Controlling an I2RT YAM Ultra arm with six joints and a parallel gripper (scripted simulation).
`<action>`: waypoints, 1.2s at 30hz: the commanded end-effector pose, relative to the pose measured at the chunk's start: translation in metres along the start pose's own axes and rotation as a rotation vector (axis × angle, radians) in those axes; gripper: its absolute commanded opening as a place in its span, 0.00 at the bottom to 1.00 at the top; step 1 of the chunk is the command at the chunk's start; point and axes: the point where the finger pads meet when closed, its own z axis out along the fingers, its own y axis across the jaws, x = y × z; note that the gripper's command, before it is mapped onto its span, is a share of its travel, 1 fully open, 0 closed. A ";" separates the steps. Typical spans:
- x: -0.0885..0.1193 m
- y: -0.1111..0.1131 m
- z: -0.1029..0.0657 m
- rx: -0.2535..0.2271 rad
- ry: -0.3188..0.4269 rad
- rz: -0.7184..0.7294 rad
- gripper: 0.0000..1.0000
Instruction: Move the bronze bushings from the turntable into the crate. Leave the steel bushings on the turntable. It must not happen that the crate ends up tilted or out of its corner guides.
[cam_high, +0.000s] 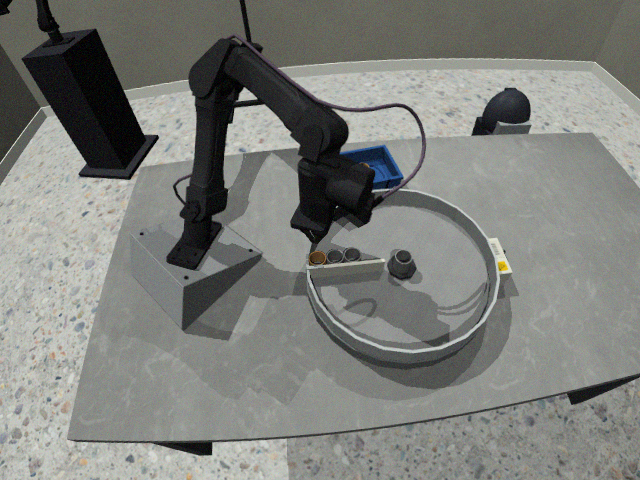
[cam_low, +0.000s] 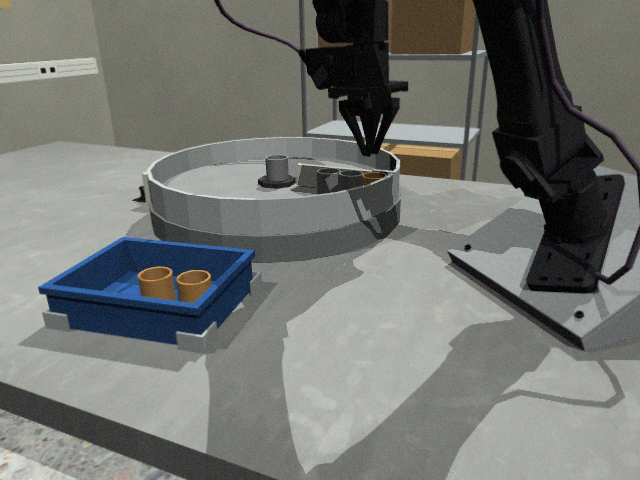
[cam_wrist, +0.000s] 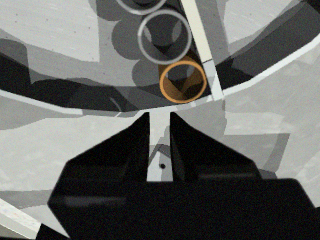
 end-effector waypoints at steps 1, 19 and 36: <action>-0.009 -0.002 -0.007 0.001 -0.071 -0.040 0.15; -0.015 -0.001 -0.013 0.007 -0.090 -0.046 0.15; -0.015 -0.001 -0.013 0.007 -0.090 -0.046 0.15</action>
